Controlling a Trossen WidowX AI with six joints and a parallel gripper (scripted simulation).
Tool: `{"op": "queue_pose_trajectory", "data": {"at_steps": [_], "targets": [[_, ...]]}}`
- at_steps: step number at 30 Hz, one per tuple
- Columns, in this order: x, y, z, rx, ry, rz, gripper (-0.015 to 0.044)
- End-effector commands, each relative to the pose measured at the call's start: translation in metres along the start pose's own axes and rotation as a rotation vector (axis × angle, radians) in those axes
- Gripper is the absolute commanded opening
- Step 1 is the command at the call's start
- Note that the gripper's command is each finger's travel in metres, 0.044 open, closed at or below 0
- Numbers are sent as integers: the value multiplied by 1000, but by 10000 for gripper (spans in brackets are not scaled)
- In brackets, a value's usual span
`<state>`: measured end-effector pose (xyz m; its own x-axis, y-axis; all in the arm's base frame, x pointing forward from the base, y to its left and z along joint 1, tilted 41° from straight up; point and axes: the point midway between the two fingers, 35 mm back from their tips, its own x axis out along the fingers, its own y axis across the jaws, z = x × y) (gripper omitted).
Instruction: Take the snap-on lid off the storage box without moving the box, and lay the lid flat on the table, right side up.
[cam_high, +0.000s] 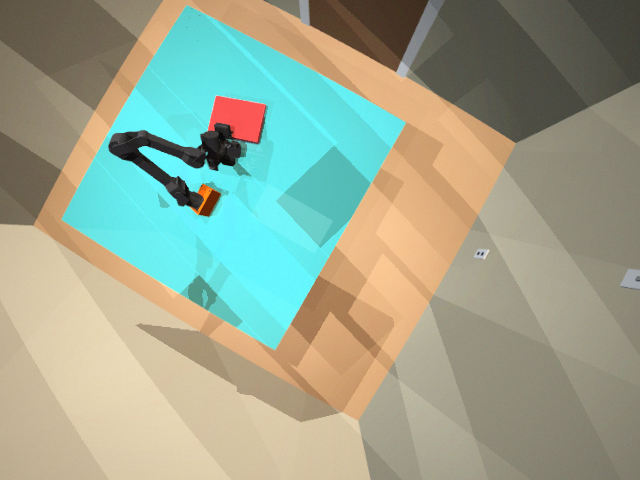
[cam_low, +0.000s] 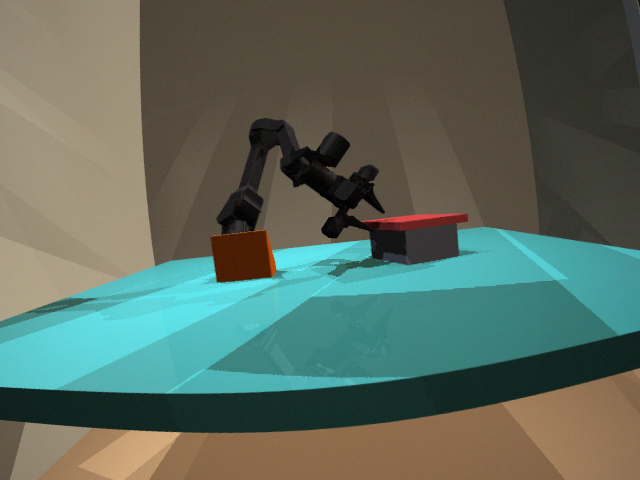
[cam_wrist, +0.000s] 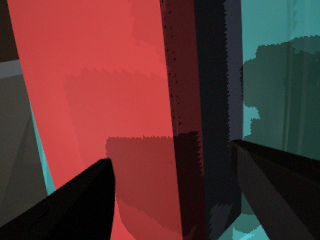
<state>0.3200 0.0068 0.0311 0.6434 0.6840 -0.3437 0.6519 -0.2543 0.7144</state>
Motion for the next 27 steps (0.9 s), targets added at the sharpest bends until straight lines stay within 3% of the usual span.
{"op": "queue_pose_trajectory", "data": {"at_steps": [1,8,11,21,24,27], "targets": [[8,-1,-1,10,-1,3,235],[16,-1,-4,13,4,13,235],[16,-1,-4,13,4,13,156],[16,-1,-4,13,4,13,90],[16,-1,-4,13,4,13,11],[16,-1,-4,13,4,13,0]]}}
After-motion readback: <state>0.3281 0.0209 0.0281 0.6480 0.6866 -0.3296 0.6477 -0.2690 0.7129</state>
